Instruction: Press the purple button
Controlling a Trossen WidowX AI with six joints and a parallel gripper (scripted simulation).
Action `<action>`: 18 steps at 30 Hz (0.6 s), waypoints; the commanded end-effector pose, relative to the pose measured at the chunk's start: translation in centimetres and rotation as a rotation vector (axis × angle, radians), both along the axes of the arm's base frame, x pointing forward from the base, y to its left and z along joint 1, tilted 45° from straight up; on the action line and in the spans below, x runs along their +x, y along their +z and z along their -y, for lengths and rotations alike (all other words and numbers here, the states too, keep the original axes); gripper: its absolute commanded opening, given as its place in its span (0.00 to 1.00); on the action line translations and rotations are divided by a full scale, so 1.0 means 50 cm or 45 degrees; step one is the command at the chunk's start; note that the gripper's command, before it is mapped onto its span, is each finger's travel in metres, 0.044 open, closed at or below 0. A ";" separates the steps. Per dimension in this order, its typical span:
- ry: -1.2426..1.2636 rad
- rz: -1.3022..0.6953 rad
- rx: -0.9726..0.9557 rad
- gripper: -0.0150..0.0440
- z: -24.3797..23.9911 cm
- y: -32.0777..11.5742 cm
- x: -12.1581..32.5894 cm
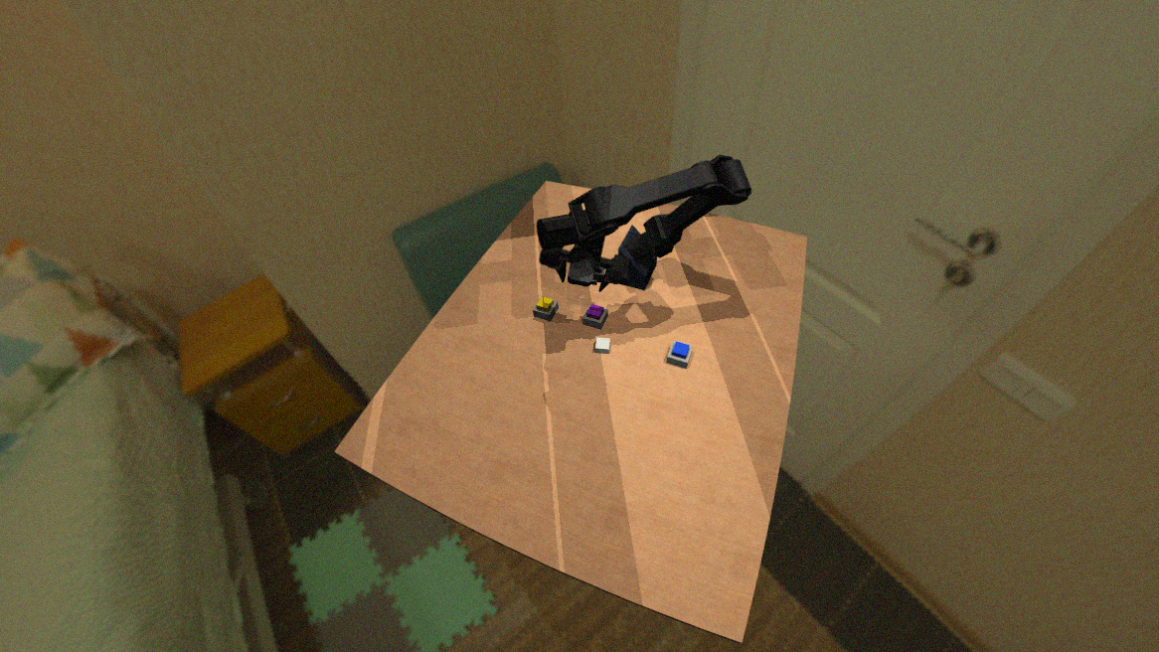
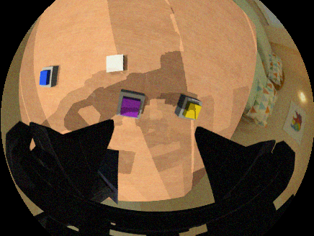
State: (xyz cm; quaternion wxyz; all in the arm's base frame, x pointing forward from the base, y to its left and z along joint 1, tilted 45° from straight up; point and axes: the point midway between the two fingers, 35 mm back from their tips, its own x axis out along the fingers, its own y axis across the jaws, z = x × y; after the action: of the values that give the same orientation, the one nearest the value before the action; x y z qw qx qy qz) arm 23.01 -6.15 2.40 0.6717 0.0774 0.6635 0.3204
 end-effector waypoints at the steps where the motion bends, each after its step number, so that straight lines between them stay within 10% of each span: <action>1: -0.185 -0.169 0.227 0.93 -0.027 0.000 -0.052; 13: -0.185 -0.169 0.227 0.93 -0.027 0.000 -0.052; 18: -0.185 -0.168 0.228 0.71 -0.099 -0.075 -0.060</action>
State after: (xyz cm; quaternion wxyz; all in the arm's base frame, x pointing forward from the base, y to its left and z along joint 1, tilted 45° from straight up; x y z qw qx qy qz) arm 21.03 -4.12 1.12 0.6513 0.1957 0.6612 0.3169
